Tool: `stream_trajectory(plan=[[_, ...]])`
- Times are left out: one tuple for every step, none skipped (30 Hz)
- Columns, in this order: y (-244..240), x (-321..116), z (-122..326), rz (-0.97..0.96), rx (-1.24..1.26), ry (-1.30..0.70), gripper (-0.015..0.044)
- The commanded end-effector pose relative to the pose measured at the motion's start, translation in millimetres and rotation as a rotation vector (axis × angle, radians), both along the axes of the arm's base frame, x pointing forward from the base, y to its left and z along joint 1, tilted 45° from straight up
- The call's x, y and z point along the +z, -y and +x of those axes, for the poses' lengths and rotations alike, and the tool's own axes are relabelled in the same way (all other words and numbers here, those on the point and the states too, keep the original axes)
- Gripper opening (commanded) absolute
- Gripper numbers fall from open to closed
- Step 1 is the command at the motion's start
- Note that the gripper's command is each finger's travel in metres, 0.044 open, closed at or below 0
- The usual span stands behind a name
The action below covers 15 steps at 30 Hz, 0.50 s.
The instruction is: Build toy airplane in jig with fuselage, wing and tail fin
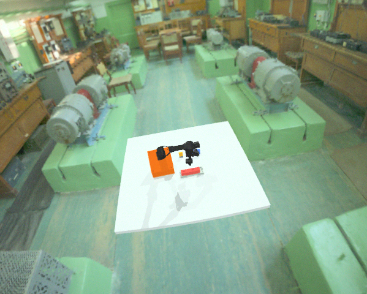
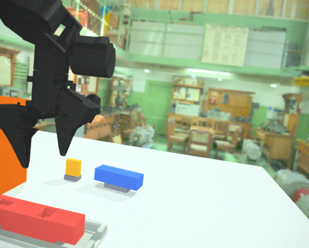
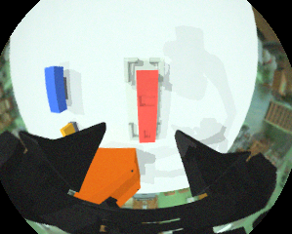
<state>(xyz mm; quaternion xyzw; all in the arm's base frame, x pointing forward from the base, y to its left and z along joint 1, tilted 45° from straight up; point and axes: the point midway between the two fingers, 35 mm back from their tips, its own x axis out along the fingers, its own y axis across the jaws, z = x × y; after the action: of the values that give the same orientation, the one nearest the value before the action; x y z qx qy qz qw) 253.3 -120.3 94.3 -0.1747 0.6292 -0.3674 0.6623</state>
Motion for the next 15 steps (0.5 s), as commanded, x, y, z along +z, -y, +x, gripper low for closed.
stream_trajectory(plan=[[-22.4,-20.6,28.8,0.015,0.009,0.003,0.0440],[-30.0,-28.4,37.1,0.018,0.009,0.003,0.0440],[-38.0,-36.6,45.0,0.020,0.010,0.003,0.0440],[-46.2,-45.2,52.3,0.022,0.010,0.003,0.0440],[-54.7,-54.3,59.1,0.023,0.010,0.003,0.0440],[-63.5,-63.5,65.7,0.025,0.010,0.003,0.0440],[-72.5,-73.2,71.7,0.026,0.010,0.004,0.0440],[-81.7,-83.2,77.0,0.026,0.009,0.004,0.0440],[-91.0,-93.6,81.7,0.026,0.009,0.004,0.0440],[-100.5,-104.4,85.8,0.025,0.009,0.005,0.0440],[-110.0,-115.5,89.2,0.024,0.008,0.005,0.0440],[-119.5,-126.9,91.8,0.022,0.008,0.006,0.0440],[-129.0,-138.7,93.8,0.019,0.007,0.006,0.0440],[-138.5,-150.7,95.0,0.016,0.006,0.007,0.0440],[-147.8,-163.0,95.5,0.013,0.005,0.007,0.0440]])
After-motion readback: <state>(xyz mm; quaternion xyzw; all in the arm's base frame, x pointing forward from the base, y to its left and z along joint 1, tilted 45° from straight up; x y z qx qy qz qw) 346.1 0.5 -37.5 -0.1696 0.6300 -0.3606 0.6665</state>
